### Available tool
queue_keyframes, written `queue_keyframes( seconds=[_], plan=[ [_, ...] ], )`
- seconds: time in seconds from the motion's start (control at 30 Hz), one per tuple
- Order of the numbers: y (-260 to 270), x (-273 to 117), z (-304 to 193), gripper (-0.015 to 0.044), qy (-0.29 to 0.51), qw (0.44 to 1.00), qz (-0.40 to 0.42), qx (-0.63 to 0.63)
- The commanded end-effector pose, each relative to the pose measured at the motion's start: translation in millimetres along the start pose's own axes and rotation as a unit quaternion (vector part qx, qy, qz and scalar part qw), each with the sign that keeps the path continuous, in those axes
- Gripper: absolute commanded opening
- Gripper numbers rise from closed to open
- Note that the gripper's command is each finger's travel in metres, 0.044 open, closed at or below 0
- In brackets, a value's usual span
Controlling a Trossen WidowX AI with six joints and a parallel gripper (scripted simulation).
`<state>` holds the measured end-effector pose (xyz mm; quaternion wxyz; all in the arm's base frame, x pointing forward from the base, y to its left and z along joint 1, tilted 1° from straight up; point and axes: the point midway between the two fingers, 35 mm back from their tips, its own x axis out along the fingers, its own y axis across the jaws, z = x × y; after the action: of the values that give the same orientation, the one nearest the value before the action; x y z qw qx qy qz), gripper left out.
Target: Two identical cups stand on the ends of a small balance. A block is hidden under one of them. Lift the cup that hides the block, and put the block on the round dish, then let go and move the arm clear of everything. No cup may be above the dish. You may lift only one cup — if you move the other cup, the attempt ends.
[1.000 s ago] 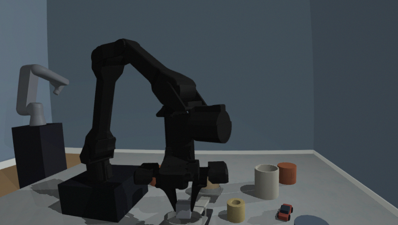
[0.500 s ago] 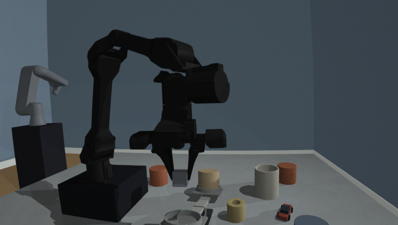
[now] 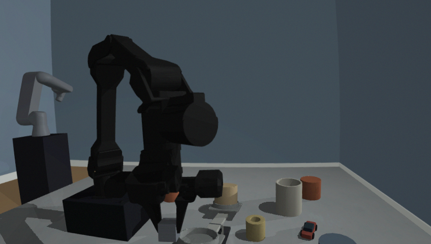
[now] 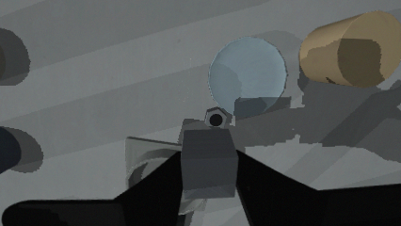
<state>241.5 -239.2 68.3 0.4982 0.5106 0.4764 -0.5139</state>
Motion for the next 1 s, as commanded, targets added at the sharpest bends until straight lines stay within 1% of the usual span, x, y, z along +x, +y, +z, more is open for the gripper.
queue_keyframes(
  seconds=[0.0,0.23,0.43,0.7,0.97],
  plan=[
    [-23,23,17,0.0000,0.003,1.000,-0.007,-0.002],
    [-60,52,39,0.0000,0.002,1.000,-0.008,-0.002],
    [-60,56,40,0.0000,0.002,1.000,-0.008,-0.002],
    [-61,94,40,0.0000,0.002,1.000,-0.009,-0.002],
    [-61,96,39,0.0000,0.002,1.000,-0.009,-0.002]
  ],
)
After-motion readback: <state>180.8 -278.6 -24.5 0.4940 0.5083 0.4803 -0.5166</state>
